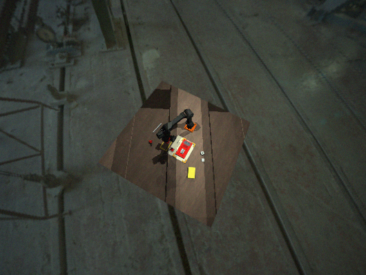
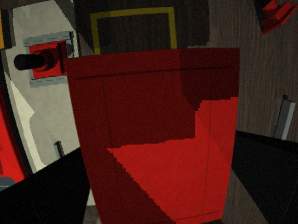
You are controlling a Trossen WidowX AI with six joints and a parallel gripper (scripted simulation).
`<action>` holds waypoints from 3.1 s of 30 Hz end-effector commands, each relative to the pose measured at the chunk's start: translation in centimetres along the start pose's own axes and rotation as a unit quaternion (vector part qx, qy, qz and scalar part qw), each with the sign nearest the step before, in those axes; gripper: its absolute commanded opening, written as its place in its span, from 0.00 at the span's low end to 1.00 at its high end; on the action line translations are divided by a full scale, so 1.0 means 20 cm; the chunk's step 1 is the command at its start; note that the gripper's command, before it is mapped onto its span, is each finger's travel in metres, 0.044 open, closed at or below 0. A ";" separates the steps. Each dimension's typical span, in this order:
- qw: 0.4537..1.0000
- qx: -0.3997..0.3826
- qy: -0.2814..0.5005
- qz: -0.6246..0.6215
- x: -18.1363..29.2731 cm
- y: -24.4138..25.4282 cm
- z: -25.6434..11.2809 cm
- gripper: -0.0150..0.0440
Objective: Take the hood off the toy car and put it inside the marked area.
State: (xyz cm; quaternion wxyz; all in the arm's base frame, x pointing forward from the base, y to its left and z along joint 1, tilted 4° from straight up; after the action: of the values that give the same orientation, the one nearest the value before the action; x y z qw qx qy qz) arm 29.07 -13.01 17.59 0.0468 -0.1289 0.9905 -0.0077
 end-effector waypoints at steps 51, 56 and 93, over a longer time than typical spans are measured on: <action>1.000 -0.002 -0.003 -0.004 -0.01 -0.01 0.22 0.25; 1.000 -0.002 -0.003 -0.004 -0.01 -0.01 0.24 0.25; 1.000 -0.002 -0.003 -0.004 0.00 0.00 0.38 0.25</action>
State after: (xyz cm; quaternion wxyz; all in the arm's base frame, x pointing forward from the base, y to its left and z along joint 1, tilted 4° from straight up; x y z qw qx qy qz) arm 29.88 -13.10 10.15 0.0490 -0.1342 0.9897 -0.0082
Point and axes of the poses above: the point midway between the two fingers, 35 mm back from their tips, its own z axis out along the fingers, its own y axis across the jaws, x = y × z, the point moved 3 cm from there along -z, back along the fingers, and after that the axes turned 15 degrees about -z, right-handed, at the moved point
